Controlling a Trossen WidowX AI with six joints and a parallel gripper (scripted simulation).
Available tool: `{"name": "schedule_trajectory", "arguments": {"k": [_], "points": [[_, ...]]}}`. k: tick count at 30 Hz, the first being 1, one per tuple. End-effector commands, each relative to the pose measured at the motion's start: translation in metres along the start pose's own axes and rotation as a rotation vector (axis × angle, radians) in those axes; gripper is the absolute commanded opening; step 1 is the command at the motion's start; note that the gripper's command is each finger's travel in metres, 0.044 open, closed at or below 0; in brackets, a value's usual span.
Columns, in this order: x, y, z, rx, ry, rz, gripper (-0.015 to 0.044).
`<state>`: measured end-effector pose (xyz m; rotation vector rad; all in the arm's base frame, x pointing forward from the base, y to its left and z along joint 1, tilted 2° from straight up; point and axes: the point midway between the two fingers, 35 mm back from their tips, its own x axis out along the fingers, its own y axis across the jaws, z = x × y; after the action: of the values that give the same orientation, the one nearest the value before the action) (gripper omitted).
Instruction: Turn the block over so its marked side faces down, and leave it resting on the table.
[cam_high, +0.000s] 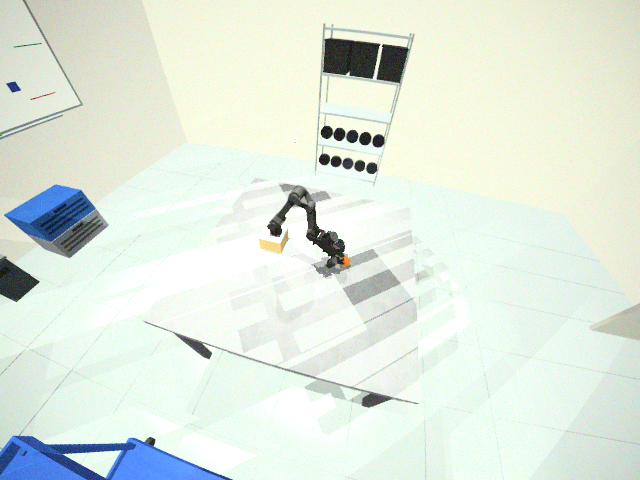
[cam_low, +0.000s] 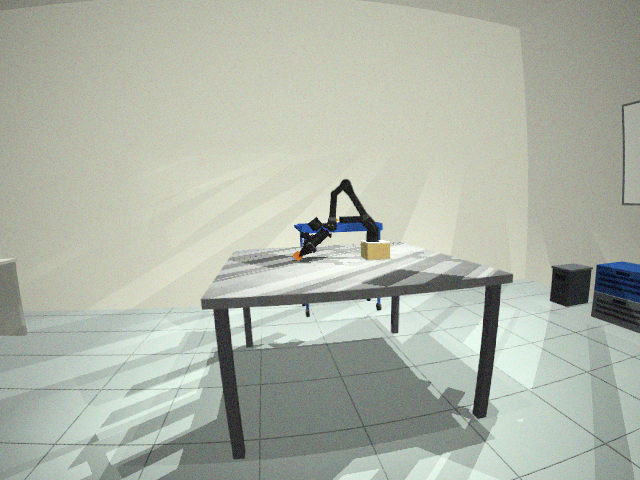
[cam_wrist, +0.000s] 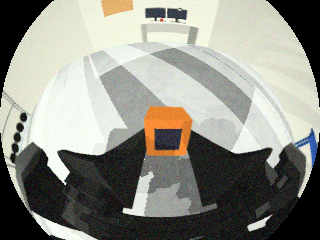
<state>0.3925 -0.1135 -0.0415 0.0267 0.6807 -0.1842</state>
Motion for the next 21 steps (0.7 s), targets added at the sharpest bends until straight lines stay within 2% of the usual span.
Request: {"name": "schedule_trajectory", "arguments": {"k": [1,9,21], "points": [[-0.001,0.001,-0.007,0.002,-0.052,0.005,0.0],[-0.01,0.002,-0.01,-0.003,-0.159,0.005,0.0],[-0.013,0.002,-0.008,-0.003,-0.193,0.005,0.0]]}}
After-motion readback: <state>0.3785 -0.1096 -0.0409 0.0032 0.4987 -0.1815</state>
